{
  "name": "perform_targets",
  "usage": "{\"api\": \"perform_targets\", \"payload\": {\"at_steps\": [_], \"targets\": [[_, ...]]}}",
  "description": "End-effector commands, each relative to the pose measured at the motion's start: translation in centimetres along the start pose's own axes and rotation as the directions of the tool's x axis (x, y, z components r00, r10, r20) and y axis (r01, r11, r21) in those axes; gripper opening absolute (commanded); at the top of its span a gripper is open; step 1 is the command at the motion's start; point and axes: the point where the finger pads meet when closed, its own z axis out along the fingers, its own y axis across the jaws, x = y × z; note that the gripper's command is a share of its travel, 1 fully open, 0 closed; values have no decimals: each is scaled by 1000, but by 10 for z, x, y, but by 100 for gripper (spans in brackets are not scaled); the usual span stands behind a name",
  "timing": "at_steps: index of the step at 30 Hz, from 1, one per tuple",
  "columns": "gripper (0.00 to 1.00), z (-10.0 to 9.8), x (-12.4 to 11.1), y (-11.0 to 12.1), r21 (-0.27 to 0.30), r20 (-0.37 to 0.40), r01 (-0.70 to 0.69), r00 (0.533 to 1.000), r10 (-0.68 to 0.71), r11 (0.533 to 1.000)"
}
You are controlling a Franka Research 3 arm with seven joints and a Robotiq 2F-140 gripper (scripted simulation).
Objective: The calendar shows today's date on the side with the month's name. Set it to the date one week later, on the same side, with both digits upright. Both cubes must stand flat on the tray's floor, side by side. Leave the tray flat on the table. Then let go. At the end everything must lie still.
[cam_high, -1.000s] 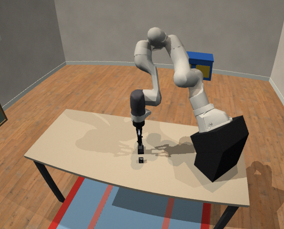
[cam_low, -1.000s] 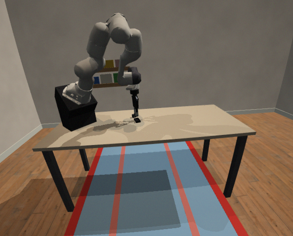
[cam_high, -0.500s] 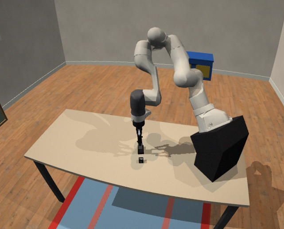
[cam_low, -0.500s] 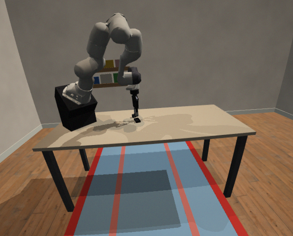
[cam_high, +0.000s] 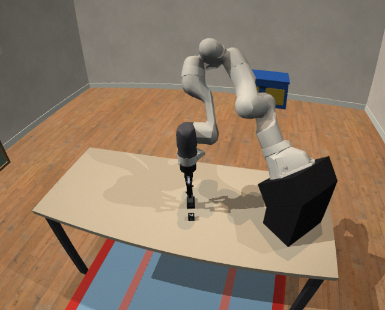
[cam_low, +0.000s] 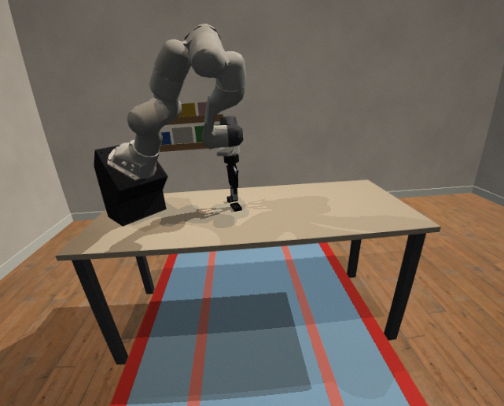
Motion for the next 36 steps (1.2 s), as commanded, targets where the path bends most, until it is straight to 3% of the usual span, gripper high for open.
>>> {"api": "perform_targets", "payload": {"at_steps": [1, 36], "targets": [[16, 4, 0, -3, 6, 0, -10, 1000, 10, 1000], [16, 19, 0, -3, 6, 0, -10, 1000, 10, 1000]]}}
